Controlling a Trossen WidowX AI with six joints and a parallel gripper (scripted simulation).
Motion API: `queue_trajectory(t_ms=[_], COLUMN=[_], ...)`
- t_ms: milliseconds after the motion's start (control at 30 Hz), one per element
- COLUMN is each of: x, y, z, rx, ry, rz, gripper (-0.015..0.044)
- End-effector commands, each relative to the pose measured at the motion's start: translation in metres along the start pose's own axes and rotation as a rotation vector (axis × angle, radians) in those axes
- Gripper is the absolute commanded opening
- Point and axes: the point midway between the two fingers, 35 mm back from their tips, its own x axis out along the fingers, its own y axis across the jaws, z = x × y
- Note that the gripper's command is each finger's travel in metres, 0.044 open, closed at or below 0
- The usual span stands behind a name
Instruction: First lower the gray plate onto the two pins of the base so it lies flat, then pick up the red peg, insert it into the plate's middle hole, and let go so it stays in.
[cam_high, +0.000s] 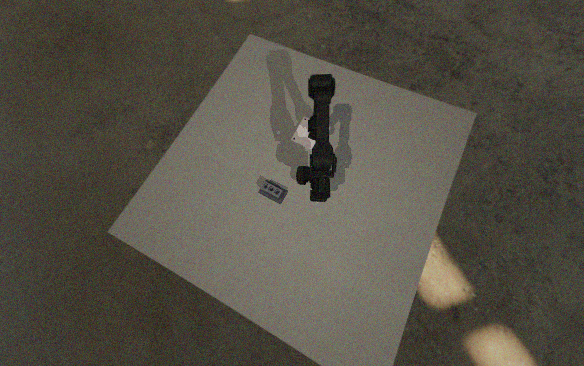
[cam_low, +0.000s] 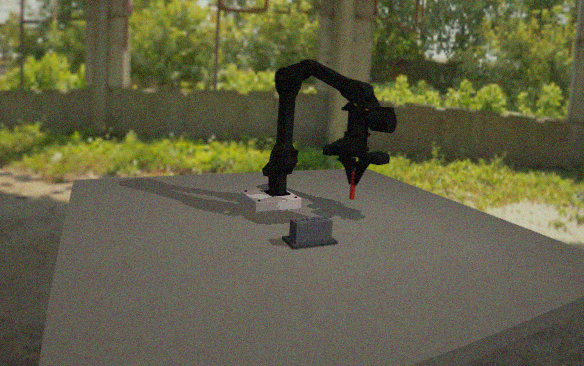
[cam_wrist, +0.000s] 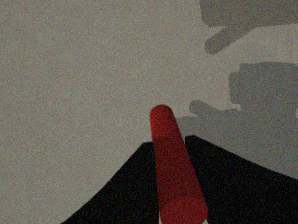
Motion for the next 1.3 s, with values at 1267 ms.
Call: queue_trajectory(t_ms=[1267], x=[-0.004], y=[0.029], z=[0.104], rx=[0.000], ry=[-0.011], rz=[0.005], gripper=[0.0000])
